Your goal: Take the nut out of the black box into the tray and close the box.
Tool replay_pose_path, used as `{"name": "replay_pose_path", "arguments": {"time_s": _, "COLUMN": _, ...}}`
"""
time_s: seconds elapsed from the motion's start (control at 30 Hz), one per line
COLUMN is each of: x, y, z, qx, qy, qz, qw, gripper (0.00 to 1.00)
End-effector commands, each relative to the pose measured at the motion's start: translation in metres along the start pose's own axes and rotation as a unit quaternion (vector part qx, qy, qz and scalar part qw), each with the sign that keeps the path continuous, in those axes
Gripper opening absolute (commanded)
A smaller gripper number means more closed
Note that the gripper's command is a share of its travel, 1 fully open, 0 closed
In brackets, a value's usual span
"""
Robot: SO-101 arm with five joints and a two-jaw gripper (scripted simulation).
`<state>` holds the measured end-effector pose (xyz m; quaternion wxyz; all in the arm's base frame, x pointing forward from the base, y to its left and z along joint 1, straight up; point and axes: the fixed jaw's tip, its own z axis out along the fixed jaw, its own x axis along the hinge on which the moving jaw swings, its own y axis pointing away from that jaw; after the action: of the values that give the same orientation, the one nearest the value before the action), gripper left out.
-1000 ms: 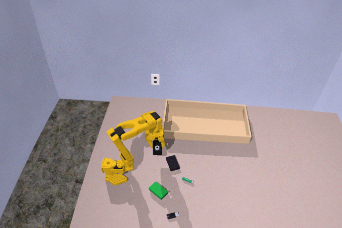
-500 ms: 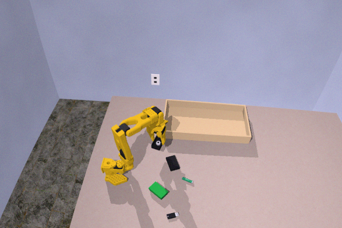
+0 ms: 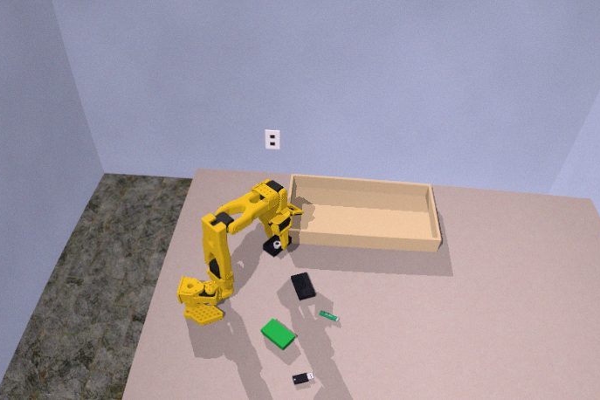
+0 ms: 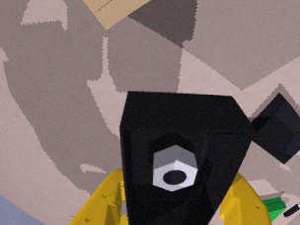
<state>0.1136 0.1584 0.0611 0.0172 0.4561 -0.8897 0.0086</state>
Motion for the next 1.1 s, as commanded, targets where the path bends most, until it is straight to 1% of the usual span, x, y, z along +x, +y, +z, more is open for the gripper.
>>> {"name": "replay_pose_path", "arguments": {"time_s": 0.0, "x": -0.0074, "y": 0.0042, "z": -0.0082, "qx": 0.000, "qy": -0.019, "qz": 0.023, "qw": 1.000, "gripper": 0.20}}
{"name": "replay_pose_path", "arguments": {"time_s": 0.2, "x": -0.0089, "y": 0.0058, "z": -0.0079, "qx": 0.000, "qy": -0.019, "qz": 0.037, "qw": 0.999, "gripper": 0.20}}
{"name": "replay_pose_path", "arguments": {"time_s": 1.07, "x": -0.0092, "y": 0.0060, "z": -0.0085, "qx": 0.000, "qy": -0.019, "qz": 0.037, "qw": 0.999, "gripper": 0.20}}
